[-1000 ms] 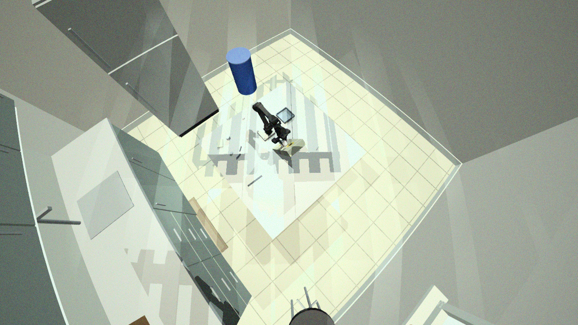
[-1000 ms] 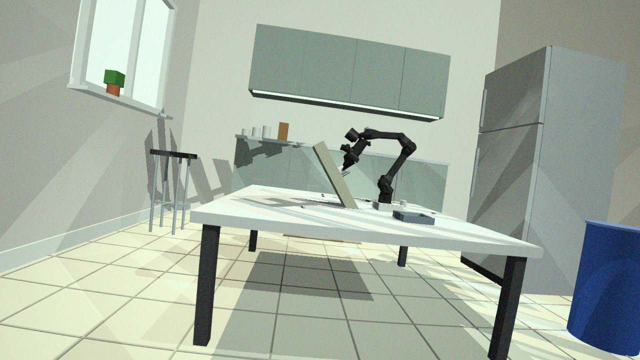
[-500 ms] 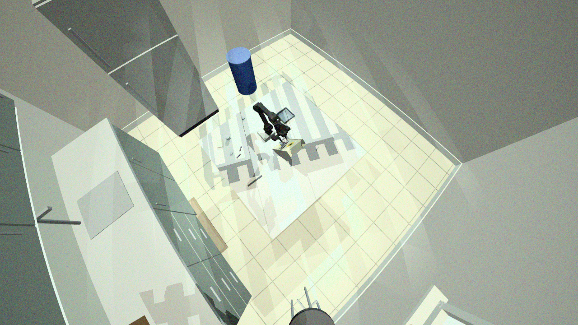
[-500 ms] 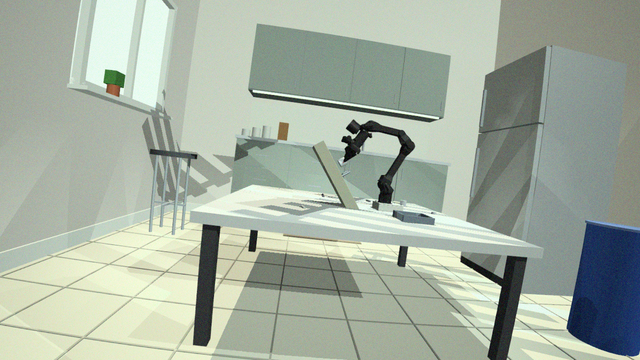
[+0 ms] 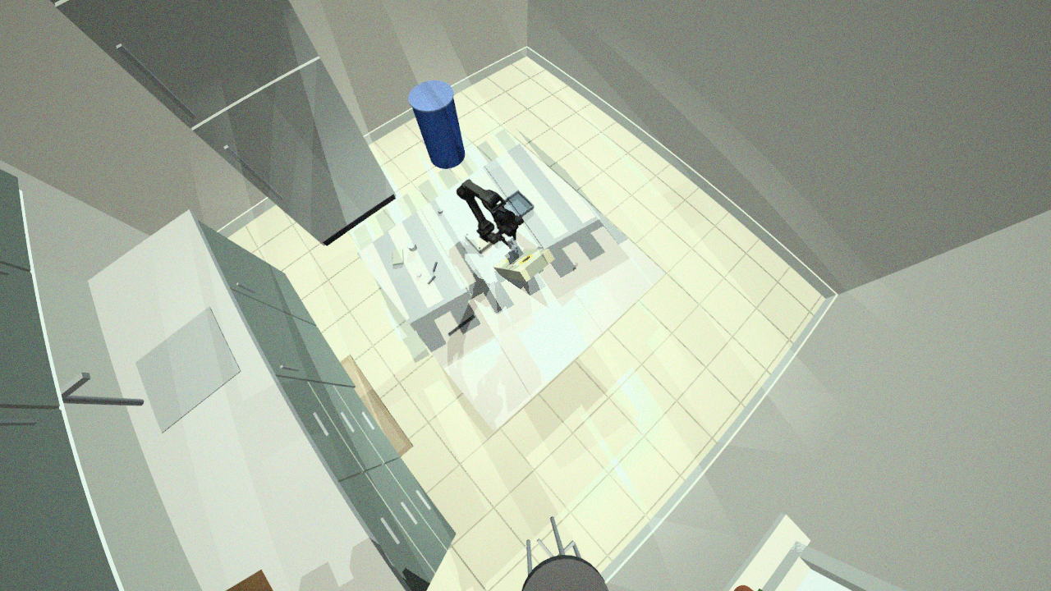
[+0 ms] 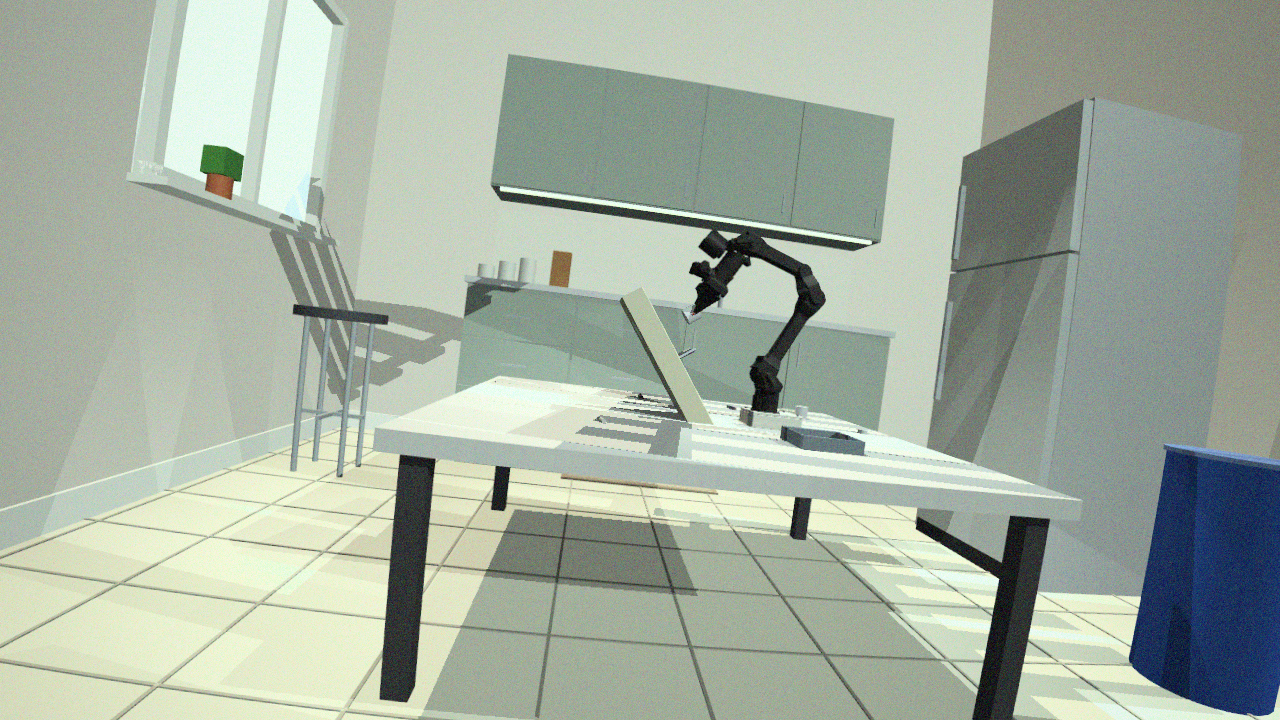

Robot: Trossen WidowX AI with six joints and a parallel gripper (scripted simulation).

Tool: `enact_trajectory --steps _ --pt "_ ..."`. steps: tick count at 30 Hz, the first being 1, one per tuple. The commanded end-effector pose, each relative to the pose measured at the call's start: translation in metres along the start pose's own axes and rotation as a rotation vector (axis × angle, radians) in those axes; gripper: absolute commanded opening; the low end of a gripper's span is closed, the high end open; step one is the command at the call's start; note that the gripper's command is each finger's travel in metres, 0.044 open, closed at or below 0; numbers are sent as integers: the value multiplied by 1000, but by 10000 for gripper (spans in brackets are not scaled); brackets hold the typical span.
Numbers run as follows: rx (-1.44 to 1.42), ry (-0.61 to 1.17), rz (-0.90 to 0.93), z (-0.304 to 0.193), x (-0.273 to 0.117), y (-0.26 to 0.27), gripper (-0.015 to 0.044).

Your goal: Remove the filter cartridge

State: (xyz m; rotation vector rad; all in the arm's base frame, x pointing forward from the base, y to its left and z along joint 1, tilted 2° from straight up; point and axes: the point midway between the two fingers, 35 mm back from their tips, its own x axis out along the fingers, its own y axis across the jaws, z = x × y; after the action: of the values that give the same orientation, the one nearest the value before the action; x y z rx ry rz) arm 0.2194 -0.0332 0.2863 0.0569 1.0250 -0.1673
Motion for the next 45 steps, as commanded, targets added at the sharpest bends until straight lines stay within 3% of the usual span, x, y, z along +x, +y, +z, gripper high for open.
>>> enact_trajectory --steps 1,28,45 --pt "1 3 2 1 0 8 0" --pt "-4 5 15 0 8 75 0" --pt "-359 13 258 -29 -1 151 0"
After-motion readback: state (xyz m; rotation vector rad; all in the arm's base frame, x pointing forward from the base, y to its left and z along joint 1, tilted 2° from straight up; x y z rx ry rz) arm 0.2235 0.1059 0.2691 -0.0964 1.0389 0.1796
